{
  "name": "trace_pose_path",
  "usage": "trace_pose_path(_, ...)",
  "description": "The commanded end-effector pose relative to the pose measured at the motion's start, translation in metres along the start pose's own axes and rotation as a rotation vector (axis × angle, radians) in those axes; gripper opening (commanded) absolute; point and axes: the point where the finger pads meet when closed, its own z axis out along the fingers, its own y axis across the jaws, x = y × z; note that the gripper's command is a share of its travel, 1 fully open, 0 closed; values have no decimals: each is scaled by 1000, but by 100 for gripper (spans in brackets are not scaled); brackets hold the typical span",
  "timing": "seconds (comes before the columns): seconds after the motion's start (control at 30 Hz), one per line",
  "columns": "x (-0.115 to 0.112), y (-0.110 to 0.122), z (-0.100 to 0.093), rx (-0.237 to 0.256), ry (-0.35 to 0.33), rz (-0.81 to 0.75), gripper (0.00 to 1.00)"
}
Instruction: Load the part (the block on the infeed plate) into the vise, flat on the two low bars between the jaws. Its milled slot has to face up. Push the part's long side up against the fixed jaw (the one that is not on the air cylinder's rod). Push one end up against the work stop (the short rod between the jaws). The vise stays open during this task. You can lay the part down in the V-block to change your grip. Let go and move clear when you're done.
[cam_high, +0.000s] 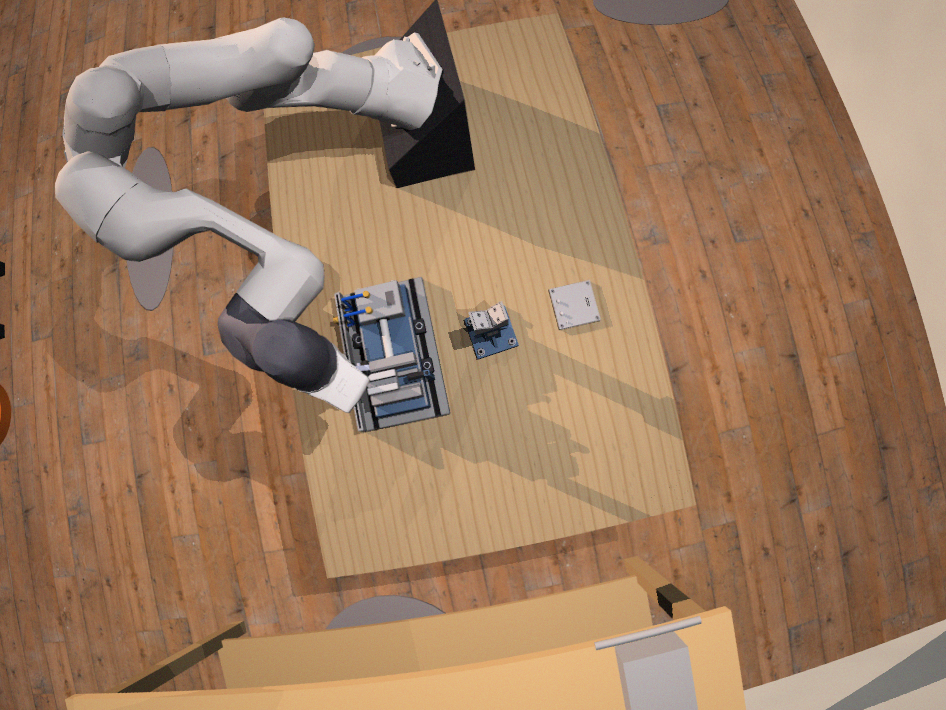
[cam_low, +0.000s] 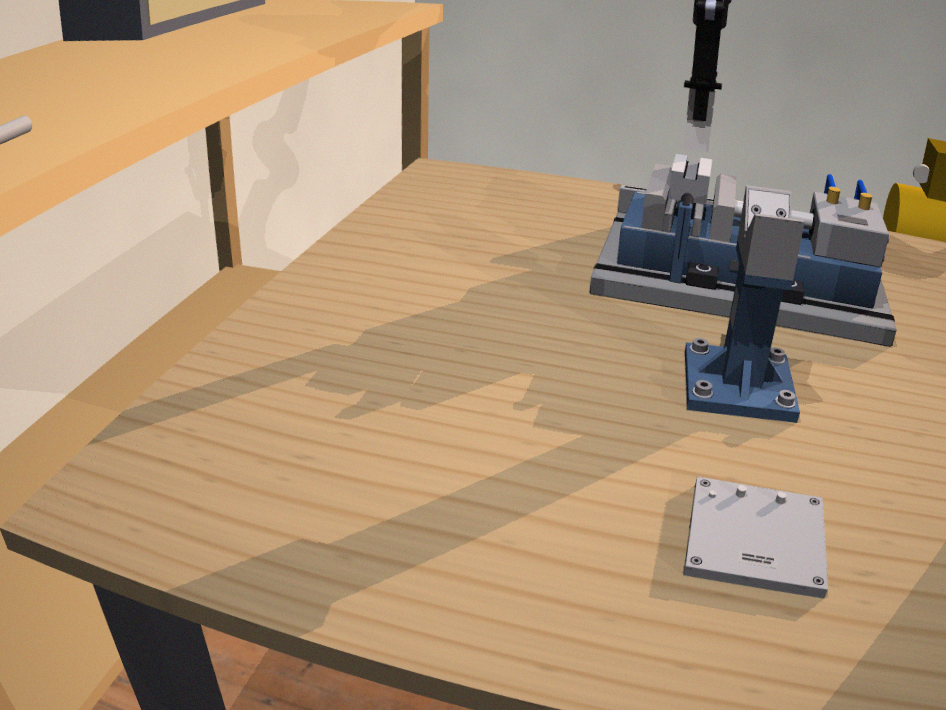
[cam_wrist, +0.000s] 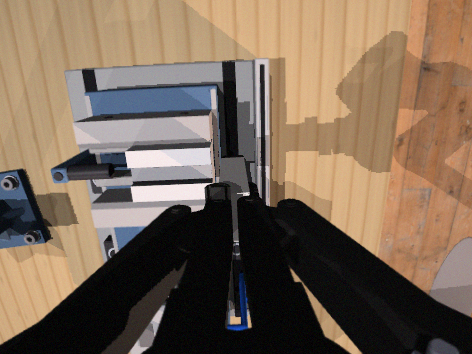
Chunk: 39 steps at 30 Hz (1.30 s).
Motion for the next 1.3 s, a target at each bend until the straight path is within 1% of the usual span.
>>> trace_pose_path(0.0,0,2,1,-1,1,4,0)
trace_pose_path(1.27,0,2,6,-1,1,4,0)
